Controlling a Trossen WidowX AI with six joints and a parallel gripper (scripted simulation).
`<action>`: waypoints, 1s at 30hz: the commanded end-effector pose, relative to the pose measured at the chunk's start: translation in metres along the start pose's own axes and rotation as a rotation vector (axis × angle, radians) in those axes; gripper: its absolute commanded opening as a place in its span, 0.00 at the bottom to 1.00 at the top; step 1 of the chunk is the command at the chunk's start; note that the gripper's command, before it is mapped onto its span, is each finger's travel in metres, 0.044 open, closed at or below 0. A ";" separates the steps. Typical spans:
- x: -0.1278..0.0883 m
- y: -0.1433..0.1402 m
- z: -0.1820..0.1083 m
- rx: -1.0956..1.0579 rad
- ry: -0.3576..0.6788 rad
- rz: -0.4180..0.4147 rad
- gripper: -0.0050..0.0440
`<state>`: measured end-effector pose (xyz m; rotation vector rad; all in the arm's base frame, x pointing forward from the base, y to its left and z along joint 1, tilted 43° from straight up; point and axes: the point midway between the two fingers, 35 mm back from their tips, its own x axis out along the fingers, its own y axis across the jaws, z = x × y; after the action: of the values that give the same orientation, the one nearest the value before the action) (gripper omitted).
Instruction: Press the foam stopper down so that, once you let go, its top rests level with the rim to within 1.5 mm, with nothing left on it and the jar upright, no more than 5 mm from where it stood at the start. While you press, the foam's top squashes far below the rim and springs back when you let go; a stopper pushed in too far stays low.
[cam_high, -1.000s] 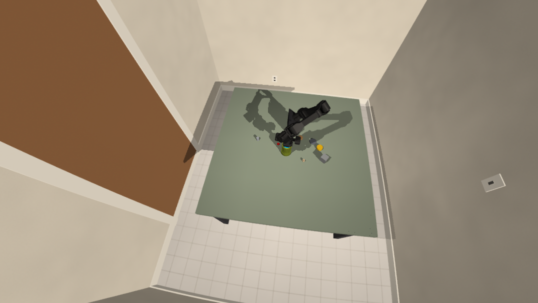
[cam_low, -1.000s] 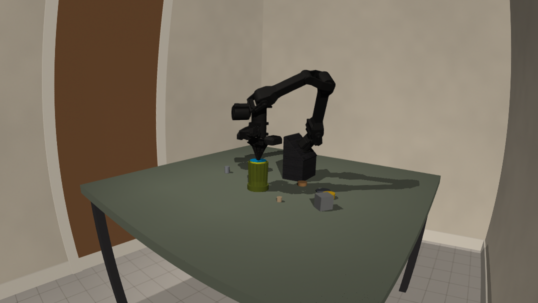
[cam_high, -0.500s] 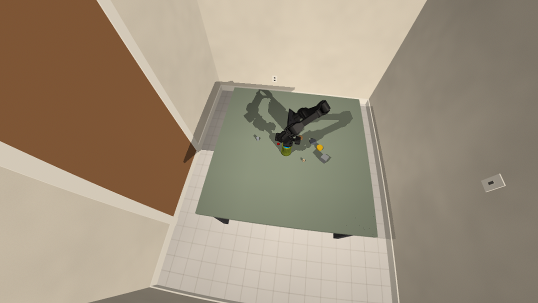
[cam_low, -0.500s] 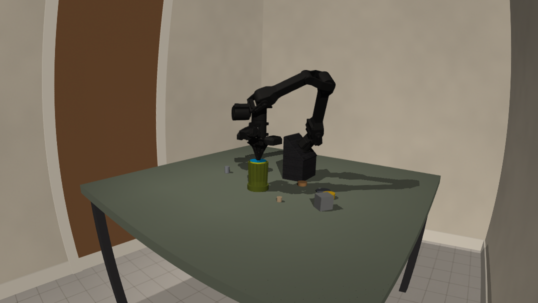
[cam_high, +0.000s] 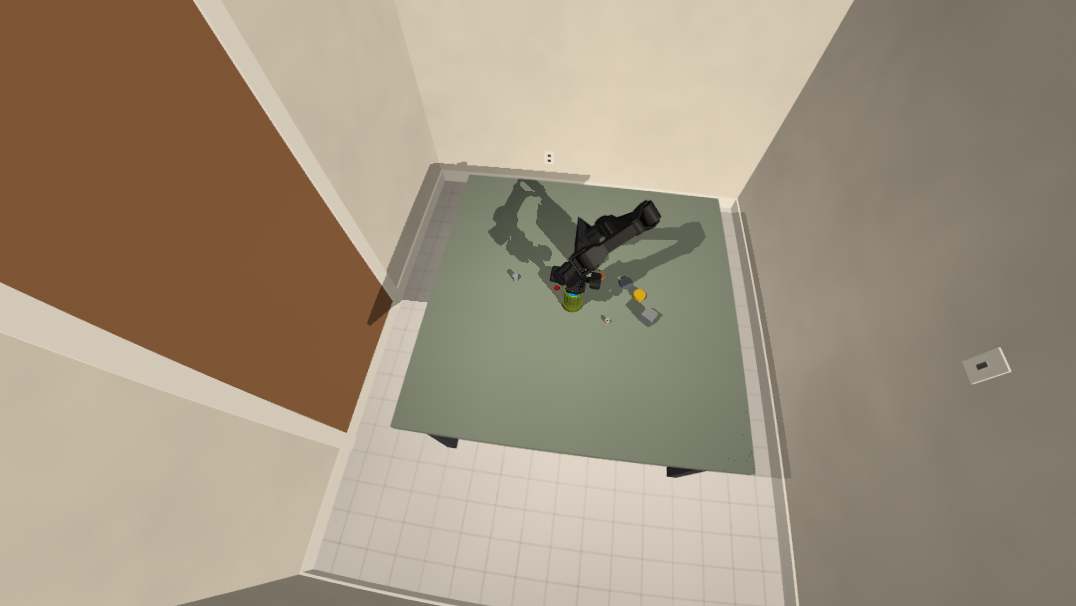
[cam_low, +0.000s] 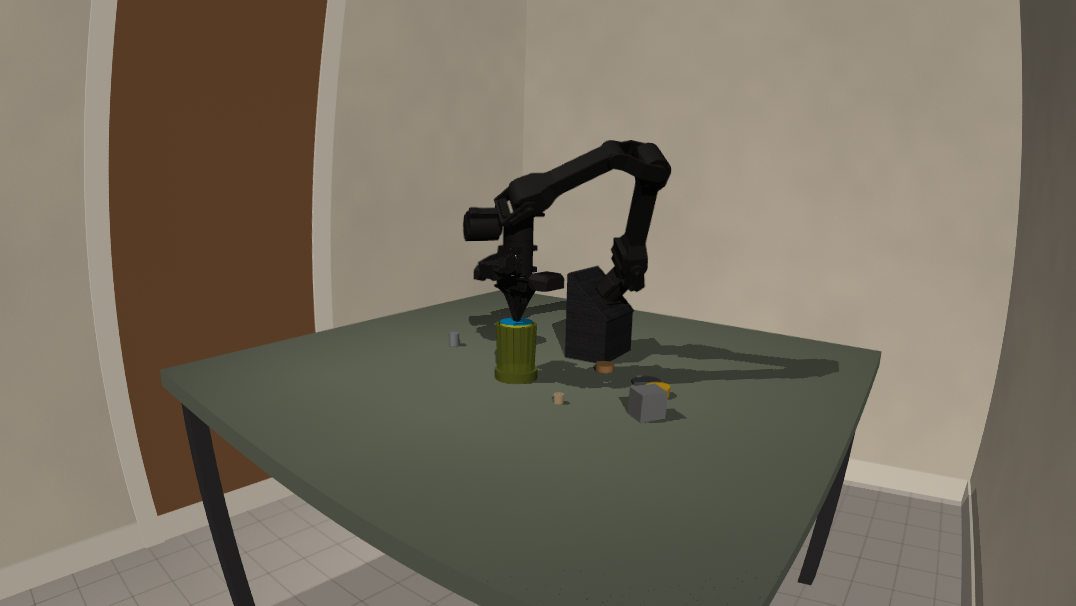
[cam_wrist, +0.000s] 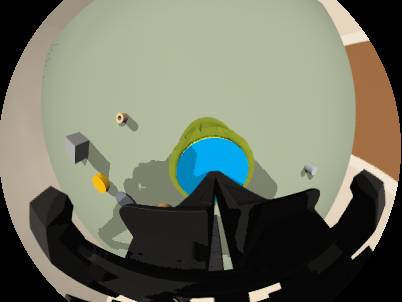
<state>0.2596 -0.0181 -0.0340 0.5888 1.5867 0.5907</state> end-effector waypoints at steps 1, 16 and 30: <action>0.002 0.001 -0.002 0.004 0.005 0.004 0.10; 0.003 0.001 -0.002 0.004 0.005 0.004 0.10; 0.005 0.001 -0.002 0.004 0.005 0.004 0.10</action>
<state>0.2594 -0.0167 -0.0354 0.5896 1.5843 0.5894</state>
